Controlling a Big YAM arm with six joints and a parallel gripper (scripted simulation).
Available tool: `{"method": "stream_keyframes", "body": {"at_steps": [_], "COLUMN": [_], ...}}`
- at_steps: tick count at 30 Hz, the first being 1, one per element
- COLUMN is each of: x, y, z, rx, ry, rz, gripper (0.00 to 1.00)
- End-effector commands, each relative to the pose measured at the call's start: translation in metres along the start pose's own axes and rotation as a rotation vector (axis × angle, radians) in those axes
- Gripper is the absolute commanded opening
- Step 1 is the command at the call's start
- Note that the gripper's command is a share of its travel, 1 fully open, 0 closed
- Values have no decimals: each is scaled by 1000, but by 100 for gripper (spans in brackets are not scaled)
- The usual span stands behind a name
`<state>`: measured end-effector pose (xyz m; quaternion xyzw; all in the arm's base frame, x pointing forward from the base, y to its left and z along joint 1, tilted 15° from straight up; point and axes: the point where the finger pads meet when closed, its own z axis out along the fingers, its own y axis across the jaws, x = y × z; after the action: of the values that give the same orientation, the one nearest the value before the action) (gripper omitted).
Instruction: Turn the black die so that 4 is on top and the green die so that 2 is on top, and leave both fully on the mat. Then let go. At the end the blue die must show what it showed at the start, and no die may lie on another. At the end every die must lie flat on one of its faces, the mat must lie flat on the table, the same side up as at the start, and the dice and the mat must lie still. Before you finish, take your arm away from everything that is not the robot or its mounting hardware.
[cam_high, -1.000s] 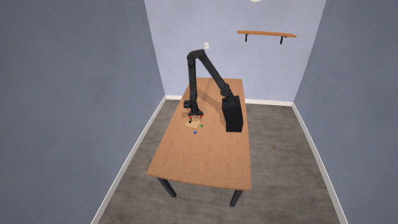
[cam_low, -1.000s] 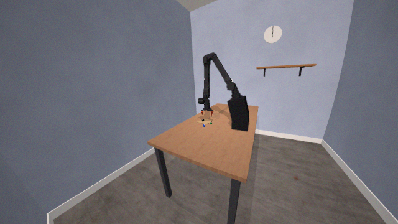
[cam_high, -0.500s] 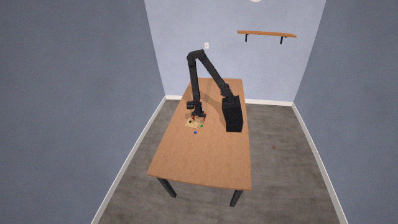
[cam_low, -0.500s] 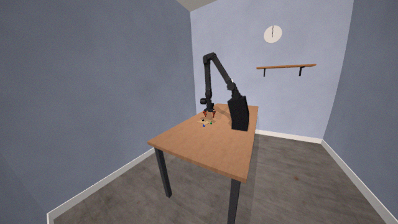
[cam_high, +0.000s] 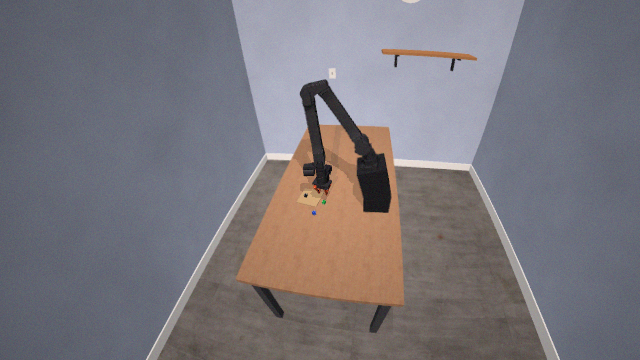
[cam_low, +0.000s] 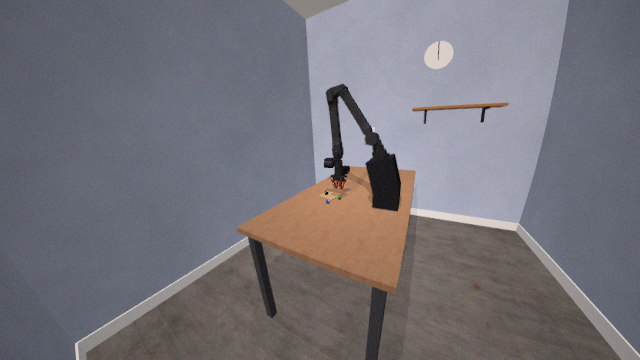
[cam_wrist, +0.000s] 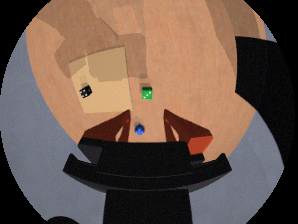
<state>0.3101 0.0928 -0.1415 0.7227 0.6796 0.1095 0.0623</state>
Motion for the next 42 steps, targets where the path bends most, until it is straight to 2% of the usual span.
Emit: {"method": "stream_keyframes", "body": {"at_steps": [1, 42], "x": [0, 1], "y": [1, 4], "z": [0, 4], "rx": [-6, -12], "ry": [-4, -1], "rz": [37, 35], "gripper": [33, 33]}}
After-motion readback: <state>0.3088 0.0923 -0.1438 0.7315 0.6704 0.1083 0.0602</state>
